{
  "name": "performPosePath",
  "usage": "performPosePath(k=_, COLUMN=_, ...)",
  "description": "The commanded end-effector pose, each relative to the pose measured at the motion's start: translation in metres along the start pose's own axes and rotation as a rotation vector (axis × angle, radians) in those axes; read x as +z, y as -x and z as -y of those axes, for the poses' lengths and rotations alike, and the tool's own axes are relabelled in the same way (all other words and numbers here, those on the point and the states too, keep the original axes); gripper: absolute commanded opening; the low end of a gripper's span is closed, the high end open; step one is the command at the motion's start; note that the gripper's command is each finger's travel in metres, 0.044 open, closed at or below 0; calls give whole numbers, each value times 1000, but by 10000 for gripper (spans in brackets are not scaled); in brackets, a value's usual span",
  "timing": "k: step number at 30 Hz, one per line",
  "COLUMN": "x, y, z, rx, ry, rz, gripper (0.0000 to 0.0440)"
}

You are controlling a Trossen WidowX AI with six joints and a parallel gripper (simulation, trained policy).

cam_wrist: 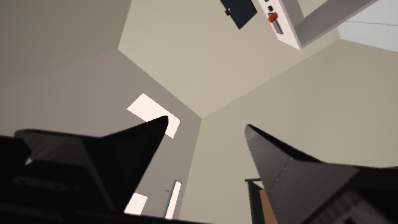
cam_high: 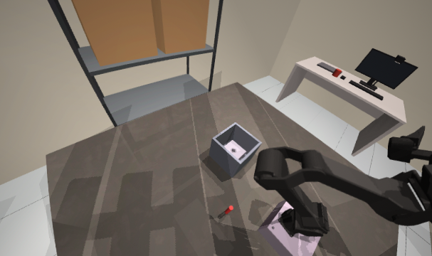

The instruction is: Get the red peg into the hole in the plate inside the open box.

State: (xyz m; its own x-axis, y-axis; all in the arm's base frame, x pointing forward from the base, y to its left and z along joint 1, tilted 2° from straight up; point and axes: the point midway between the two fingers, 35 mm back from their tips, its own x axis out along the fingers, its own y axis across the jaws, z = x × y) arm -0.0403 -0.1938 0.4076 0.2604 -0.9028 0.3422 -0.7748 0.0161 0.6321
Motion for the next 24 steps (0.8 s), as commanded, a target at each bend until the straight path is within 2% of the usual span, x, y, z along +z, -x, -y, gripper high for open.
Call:
performPosePath(k=1, x=0, y=-1, z=-1, rx=2, ry=-12, rz=1, gripper=420)
performPosePath(k=3, x=1, y=-5, z=-3, rx=-2, ry=-52, rz=0, gripper=440)
performPosePath(k=24, x=-5, y=-49, z=12, rx=-127, ry=-767, rz=-26, gripper=440)
